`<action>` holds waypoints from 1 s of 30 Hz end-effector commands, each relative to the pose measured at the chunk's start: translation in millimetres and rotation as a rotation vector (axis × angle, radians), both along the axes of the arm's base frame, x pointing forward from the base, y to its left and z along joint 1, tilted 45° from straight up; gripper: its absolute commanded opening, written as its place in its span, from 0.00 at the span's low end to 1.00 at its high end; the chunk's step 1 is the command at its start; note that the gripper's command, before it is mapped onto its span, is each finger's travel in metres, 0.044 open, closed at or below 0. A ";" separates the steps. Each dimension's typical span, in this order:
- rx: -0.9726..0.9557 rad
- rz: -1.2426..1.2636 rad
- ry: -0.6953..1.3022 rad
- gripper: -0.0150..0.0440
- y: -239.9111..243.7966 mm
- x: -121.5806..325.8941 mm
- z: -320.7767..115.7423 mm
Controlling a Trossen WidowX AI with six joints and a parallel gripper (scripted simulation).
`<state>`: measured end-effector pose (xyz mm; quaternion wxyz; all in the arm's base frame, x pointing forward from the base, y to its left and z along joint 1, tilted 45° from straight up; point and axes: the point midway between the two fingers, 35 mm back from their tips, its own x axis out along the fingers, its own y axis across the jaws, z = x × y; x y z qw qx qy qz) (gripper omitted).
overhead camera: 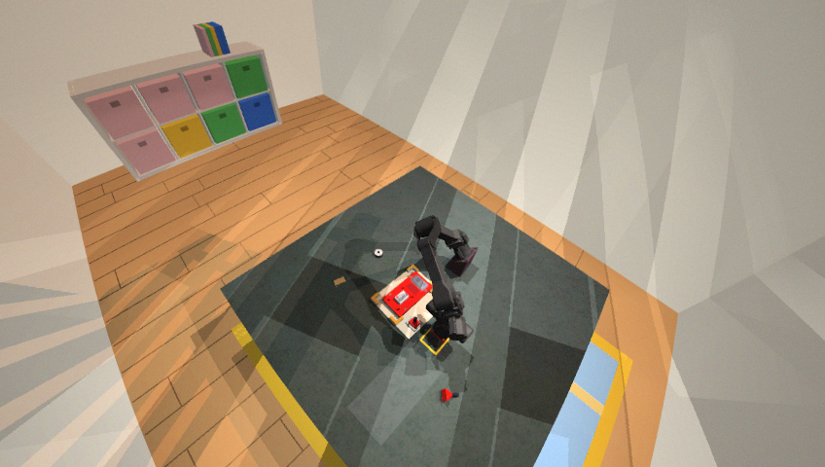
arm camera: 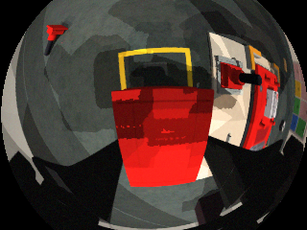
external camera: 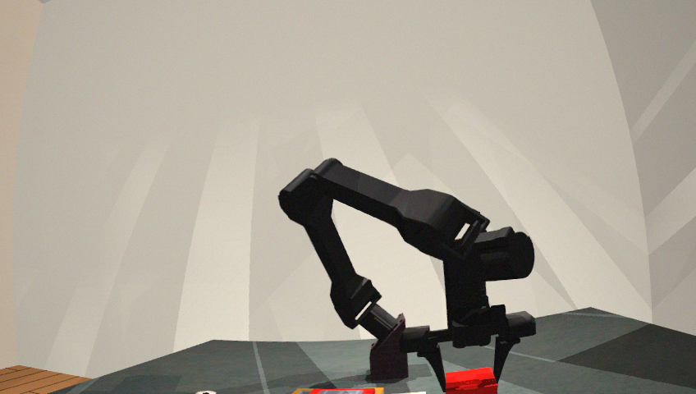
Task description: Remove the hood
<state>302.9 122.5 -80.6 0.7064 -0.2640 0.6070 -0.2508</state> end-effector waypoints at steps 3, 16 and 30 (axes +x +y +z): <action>-0.008 0.009 0.003 0.25 -3.3 -1.2 -3.2; -0.009 0.009 0.003 0.25 -9.6 -0.8 -8.8; -0.009 0.009 0.003 0.25 -13.6 -0.3 -12.6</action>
